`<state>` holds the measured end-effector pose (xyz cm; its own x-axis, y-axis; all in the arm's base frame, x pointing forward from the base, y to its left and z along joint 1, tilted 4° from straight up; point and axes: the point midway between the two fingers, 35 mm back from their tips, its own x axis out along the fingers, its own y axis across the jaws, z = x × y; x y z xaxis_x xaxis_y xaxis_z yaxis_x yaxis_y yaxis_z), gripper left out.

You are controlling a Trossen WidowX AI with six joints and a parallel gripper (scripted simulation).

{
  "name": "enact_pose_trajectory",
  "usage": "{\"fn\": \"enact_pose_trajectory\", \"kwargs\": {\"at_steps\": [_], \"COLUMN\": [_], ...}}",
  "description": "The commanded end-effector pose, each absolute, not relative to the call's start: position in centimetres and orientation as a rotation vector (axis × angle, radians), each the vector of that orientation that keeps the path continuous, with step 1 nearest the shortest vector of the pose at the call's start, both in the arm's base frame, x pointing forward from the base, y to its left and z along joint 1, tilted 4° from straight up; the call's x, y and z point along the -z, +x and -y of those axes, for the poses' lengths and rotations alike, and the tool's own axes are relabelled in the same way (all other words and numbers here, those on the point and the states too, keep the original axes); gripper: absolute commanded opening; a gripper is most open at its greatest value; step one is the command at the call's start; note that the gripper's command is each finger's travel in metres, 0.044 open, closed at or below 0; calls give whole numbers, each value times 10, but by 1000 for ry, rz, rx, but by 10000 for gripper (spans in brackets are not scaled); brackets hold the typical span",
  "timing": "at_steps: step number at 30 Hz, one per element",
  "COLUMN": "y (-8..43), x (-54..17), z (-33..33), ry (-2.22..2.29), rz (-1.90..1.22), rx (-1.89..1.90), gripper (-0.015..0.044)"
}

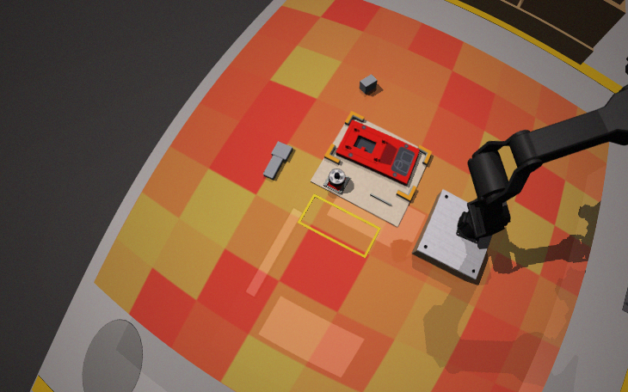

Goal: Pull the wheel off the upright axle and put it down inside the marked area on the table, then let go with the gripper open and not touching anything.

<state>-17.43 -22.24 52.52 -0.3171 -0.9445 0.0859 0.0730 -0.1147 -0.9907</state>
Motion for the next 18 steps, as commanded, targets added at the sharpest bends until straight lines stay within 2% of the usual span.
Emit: {"fn": "enact_pose_trajectory", "kwargs": {"at_steps": [1, 4, 10, 18], "y": [-174, -164, -127, -54], "x": [-524, -513, -480, -432], "z": [224, 244, 295, 345], "ry": [-1043, -983, -808, -624], "rz": [-1310, -1200, -963, -820], "rx": [1559, 1527, 1410, 1195], "gripper": [374, 300, 300, 300]}}
